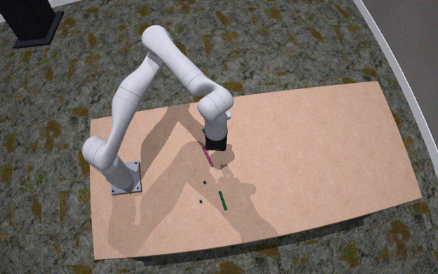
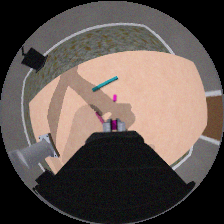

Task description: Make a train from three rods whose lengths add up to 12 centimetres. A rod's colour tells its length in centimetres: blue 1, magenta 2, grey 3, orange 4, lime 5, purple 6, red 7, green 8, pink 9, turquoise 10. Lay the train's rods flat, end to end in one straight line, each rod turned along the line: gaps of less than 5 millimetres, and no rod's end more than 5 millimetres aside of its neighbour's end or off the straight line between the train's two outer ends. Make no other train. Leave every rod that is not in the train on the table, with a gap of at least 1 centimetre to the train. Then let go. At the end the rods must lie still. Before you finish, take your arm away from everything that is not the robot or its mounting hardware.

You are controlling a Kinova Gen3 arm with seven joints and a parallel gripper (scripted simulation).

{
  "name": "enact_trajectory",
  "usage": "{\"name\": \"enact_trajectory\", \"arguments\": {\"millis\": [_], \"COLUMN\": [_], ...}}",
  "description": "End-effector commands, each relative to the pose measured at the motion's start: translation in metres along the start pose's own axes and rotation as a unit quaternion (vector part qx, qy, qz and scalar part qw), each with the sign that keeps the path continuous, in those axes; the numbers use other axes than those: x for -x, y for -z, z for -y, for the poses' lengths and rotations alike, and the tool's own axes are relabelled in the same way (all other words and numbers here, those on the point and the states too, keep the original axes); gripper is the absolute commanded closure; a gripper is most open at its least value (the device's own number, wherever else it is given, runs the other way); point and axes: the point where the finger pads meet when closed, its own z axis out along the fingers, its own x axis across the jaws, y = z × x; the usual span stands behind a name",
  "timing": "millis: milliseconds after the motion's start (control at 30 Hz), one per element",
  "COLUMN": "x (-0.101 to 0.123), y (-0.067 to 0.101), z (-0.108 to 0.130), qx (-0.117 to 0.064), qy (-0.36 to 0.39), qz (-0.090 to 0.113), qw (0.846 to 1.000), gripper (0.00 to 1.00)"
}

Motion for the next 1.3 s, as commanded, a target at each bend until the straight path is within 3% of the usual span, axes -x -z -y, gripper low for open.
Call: {"name": "enact_trajectory", "arguments": {"millis": [0, 467, 567, 700, 933, 1267], "x": [-0.002, -0.002, 0.000, 0.007, 0.023, 0.024], "y": [0.011, 0.012, 0.012, 0.012, 0.011, 0.011], "z": [0.003, -0.001, -0.020, -0.059, -0.108, -0.111], "qx": [-0.005, -0.005, -0.004, -0.004, -0.006, -0.006], "qy": [0.002, -0.010, -0.070, -0.197, -0.369, -0.382], "qz": [-0.004, -0.004, -0.003, -0.002, -0.002, -0.002], "qw": [1.000, 1.000, 0.998, 0.980, 0.929, 0.924], "gripper": [0.76, 0.76, 0.76, 0.76, 0.76, 0.76]}}
